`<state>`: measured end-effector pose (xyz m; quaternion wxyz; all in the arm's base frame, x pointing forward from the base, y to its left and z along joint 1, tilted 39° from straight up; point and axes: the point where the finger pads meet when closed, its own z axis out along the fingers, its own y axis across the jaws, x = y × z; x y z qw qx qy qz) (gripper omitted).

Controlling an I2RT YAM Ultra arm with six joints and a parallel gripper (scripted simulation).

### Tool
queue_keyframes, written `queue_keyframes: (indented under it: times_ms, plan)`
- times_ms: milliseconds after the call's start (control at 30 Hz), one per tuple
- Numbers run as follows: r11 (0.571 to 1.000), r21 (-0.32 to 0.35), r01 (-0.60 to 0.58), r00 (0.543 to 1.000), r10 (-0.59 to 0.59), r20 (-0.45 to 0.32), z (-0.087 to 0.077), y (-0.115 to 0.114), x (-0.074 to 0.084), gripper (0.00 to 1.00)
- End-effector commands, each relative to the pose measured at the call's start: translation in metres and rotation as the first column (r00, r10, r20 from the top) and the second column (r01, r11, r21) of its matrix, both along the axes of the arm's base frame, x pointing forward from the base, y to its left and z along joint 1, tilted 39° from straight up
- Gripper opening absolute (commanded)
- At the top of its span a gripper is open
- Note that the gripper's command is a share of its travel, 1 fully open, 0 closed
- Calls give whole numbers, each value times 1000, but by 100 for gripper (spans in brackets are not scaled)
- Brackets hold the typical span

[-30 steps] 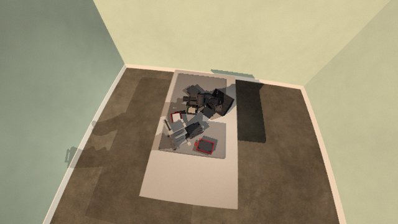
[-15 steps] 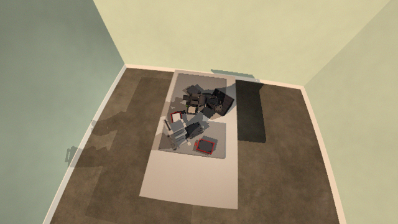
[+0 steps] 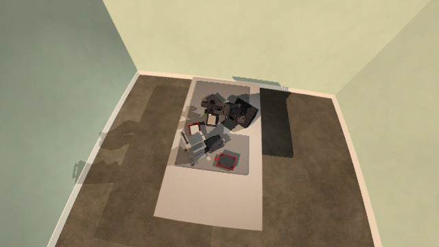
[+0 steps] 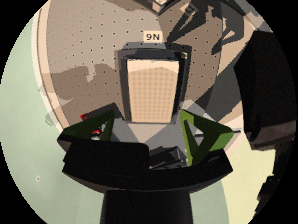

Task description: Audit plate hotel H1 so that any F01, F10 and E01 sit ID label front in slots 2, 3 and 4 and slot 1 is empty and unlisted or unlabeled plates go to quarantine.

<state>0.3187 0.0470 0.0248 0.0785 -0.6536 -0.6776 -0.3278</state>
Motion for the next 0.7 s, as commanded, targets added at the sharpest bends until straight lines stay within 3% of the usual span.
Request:
queue_keyframes:
  times_ms: [0,100,133,667]
  plan:
    - [1000,-11,5,1000,-5,10,15,-10,0,100]
    - [1000,-2,-1,1000,1,-19,5,-5,-6,100]
    - [1000,-17,-11,1000,11,14,12,-10,-3,100]
    - [969,-124,-216,962,233,145,10,-10,-5,100]
